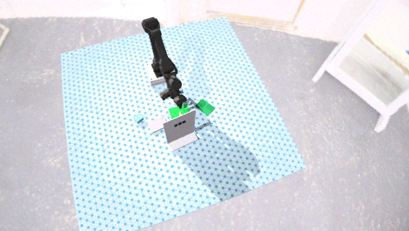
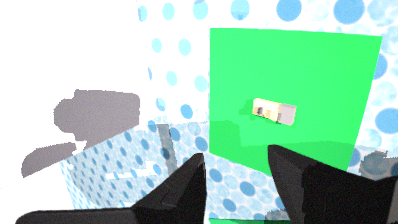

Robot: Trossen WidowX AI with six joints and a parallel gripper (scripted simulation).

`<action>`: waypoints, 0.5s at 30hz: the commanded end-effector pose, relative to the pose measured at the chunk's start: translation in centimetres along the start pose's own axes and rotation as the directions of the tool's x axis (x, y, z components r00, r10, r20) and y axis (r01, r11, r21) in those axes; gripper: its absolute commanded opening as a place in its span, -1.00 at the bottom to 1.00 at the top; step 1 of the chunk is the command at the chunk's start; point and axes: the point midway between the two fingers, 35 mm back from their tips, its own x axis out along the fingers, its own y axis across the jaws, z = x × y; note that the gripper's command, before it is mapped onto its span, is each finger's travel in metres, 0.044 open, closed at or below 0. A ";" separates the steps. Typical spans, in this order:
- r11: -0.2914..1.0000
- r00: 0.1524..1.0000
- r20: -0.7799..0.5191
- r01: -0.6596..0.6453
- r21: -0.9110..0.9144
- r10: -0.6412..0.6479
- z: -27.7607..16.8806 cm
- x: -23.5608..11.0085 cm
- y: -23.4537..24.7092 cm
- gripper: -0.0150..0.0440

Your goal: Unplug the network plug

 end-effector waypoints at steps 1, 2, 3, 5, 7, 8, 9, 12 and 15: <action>1.000 1.000 -0.006 -0.012 -0.005 0.012 -0.1 -0.8 0.8 0.04; 1.000 1.000 -0.006 -0.012 -0.005 0.012 -0.1 -0.9 0.9 0.04; 1.000 1.000 -0.006 -0.012 -0.005 0.012 -0.1 -1.1 0.9 0.04; 1.000 1.000 -0.006 -0.012 -0.005 0.012 -0.1 -1.4 1.1 0.04; 1.000 1.000 -0.006 -0.012 -0.005 0.012 -0.1 -1.6 1.2 0.04; 1.000 1.000 -0.006 -0.012 -0.005 0.012 -0.1 -1.8 1.3 0.04; 1.000 1.000 -0.006 -0.012 -0.005 0.012 -0.1 -1.9 1.3 0.04; 1.000 1.000 -0.005 -0.012 -0.005 0.012 -0.1 -2.3 1.5 0.04; 1.000 1.000 -0.005 -0.012 -0.005 0.012 -0.1 -2.8 1.7 0.04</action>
